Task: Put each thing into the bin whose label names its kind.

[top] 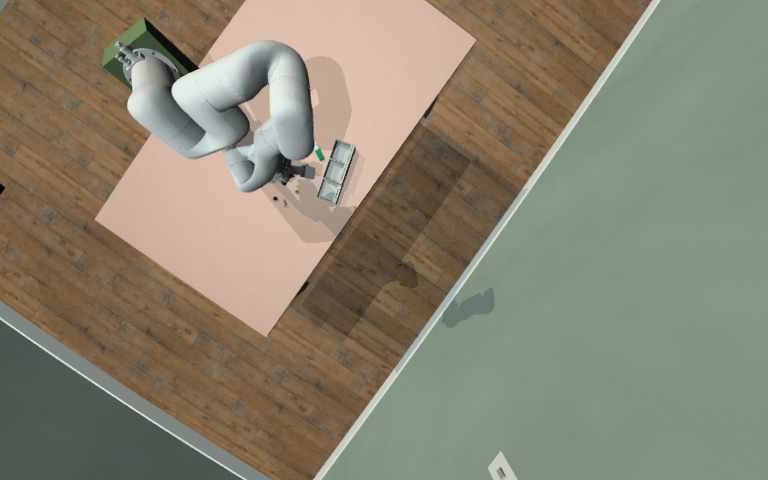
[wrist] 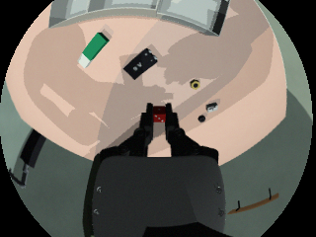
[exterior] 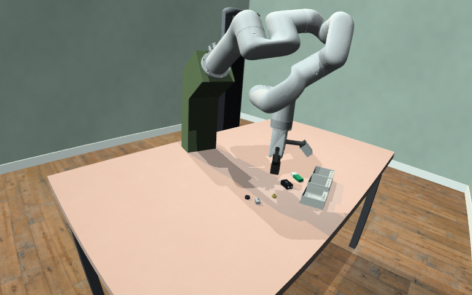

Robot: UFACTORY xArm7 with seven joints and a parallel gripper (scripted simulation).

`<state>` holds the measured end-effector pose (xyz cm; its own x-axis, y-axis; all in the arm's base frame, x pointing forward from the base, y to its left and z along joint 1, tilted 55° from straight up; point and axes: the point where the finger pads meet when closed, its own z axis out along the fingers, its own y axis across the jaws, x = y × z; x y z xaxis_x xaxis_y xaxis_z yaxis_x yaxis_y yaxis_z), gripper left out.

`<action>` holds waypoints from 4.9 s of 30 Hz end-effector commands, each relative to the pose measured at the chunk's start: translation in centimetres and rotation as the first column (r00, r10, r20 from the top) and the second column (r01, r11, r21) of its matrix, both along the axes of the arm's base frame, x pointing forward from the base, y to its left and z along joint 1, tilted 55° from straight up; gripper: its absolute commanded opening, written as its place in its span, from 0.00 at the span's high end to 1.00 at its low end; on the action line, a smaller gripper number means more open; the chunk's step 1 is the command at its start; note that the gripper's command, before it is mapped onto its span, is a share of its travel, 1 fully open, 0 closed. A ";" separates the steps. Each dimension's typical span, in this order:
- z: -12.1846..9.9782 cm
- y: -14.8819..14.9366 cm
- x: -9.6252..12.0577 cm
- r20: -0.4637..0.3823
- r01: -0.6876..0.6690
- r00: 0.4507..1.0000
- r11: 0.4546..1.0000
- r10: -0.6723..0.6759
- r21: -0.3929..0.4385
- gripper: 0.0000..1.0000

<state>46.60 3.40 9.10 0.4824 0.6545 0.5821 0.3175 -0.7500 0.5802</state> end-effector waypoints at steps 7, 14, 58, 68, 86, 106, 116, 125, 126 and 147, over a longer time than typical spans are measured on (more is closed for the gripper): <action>2.5 1.2 1.2 0.001 0.000 1.000 1.000 0.000 0.001 1.00; 4.7 2.4 2.9 0.001 0.000 1.000 1.000 0.000 0.001 1.00; 11.9 6.3 8.2 -0.449 -0.613 0.743 0.237 0.496 -0.753 1.00; 11.8 6.3 8.2 -0.449 -0.613 0.743 0.237 0.496 -0.753 1.00; 10.1 6.0 10.7 -0.449 -0.613 0.743 0.237 0.495 -0.754 1.00; 8.9 5.8 12.4 -0.449 -0.613 0.743 0.237 0.495 -0.754 1.00; 8.9 5.8 12.4 -0.449 -0.613 0.743 0.237 0.496 -0.754 0.70; 8.9 5.8 12.4 -0.449 -0.613 0.743 0.237 0.496 -0.754 0.70; 8.9 5.8 12.4 -0.449 -0.613 0.743 0.237 0.496 -0.754 0.70; 10.1 6.0 10.7 -0.449 -0.613 0.743 0.237 0.495 -0.754 0.70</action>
<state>57.44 9.34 19.03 -0.1985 0.8804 -0.4307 0.5422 0.4647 0.7000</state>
